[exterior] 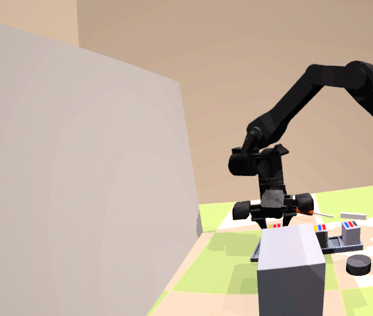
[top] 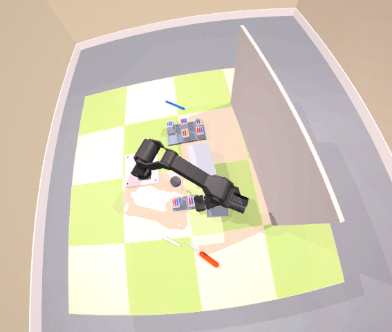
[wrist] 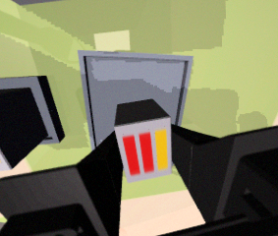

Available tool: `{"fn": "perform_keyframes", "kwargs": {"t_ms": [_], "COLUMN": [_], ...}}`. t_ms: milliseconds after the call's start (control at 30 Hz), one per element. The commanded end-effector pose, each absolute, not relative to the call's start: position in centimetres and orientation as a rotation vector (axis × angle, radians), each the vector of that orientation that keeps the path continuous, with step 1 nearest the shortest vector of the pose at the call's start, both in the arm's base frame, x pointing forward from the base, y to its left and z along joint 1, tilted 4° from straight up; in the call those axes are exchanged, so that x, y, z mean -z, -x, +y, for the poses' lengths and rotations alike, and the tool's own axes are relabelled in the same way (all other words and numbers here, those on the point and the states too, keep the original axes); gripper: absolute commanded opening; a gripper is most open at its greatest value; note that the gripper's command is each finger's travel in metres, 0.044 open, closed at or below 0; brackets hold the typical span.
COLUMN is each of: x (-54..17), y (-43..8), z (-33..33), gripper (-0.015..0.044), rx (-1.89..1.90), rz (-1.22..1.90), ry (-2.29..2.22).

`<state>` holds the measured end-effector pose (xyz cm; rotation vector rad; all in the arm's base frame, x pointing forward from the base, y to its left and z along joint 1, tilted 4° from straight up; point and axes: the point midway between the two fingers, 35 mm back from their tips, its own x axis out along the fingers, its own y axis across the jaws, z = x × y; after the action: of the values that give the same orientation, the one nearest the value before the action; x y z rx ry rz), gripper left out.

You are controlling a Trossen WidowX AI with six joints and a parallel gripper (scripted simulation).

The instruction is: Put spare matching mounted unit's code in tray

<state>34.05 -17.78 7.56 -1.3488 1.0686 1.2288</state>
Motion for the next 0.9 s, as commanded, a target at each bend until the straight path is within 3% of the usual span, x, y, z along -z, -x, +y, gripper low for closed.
{"fn": "perform_keyframes", "kwargs": {"t_ms": [0,433,733,867], "x": [-7.6,-7.6,-17.4,-18.2], "y": [-34.1,-34.1,-33.1,-32.9], "z": [-17.8,-17.8,-17.9,-17.8], "gripper": [0.0105,0.044,0.044,0.044], "rx": [-1.228,-1.228,-1.229,-1.229], "rz": [1.068,1.068,1.071,1.071], "ry": [1.35,1.35,1.345,1.344]}}
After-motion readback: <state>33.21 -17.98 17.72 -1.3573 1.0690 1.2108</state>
